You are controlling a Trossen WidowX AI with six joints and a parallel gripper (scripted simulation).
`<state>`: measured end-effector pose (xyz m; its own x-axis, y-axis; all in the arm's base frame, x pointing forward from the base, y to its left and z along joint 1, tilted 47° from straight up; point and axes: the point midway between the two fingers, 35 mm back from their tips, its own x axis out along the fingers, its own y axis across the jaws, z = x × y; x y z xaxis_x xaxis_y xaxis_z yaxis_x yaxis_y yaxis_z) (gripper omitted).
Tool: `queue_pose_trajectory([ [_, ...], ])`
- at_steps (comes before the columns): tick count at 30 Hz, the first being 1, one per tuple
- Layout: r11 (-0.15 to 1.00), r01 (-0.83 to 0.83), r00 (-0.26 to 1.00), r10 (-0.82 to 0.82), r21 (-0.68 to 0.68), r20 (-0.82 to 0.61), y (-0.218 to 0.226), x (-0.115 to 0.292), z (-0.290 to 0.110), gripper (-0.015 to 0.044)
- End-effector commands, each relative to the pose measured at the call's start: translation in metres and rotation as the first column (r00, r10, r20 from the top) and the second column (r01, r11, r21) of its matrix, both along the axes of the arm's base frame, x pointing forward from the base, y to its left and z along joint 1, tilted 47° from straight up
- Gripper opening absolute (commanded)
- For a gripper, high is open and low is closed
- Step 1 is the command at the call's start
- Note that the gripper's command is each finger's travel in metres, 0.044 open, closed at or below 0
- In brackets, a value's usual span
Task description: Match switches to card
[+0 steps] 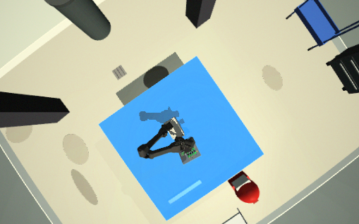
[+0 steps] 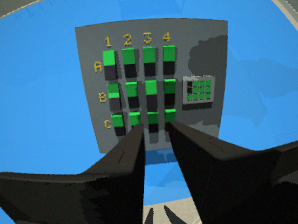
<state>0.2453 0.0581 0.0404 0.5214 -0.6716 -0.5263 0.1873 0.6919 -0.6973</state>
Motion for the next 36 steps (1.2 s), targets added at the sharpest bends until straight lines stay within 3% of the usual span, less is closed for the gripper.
queue_pose_trajectory([
  [1,0.999,0.003,1.000,-0.003,-0.035,-0.005,-0.019,0.004,-0.012,0.0000],
  [11,0.999,-0.015,1.000,0.016,-0.041,0.013,-0.043,0.021,-0.029,0.0000],
  [36,0.999,-0.015,1.000,0.016,-0.042,0.014,-0.057,0.031,-0.039,0.0000],
])
